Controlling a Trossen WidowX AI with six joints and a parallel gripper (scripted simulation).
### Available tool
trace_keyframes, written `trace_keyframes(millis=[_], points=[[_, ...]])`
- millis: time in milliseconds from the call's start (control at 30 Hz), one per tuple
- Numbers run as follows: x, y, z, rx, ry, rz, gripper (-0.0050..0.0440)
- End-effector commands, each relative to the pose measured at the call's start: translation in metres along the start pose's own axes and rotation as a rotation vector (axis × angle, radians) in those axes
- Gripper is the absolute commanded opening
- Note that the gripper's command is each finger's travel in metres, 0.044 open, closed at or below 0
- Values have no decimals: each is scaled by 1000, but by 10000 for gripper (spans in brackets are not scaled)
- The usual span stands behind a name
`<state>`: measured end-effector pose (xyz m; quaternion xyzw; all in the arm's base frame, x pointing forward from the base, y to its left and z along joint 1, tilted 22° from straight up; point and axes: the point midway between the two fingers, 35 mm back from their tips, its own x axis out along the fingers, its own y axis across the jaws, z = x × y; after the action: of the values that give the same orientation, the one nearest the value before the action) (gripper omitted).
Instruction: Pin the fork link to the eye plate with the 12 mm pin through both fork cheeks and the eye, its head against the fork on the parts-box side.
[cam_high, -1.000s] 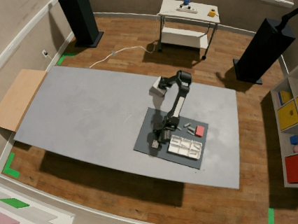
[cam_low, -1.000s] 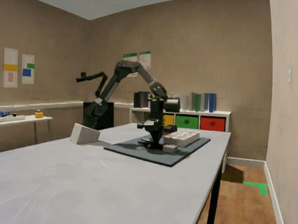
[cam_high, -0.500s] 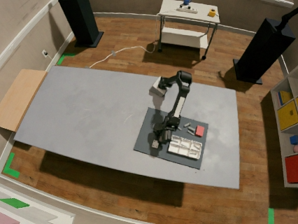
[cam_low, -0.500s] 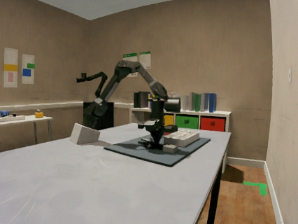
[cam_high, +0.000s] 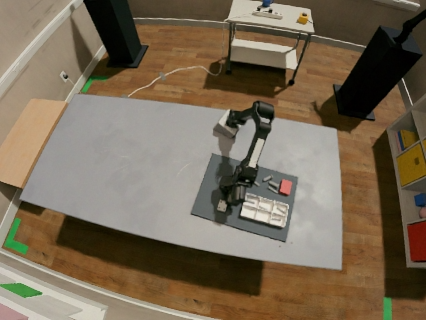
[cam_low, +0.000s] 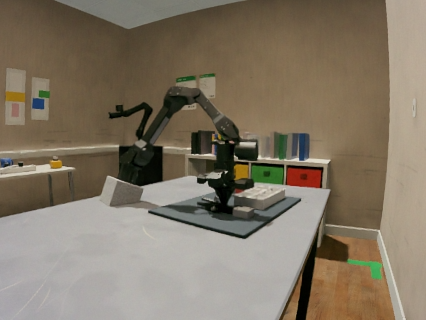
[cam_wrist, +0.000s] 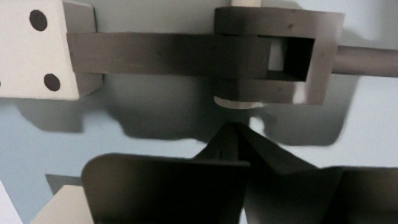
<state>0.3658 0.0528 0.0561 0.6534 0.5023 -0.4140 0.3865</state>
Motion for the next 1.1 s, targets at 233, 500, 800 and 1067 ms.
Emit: trace_keyframes(millis=[233,500,800,1067], points=[[-27,9,-6,-19,9,52,-50],[-39,8,-6,-19,11,51,-50],[-61,7,-6,-19,10,52,-50],[-73,6,-6,-19,9,52,-50]])
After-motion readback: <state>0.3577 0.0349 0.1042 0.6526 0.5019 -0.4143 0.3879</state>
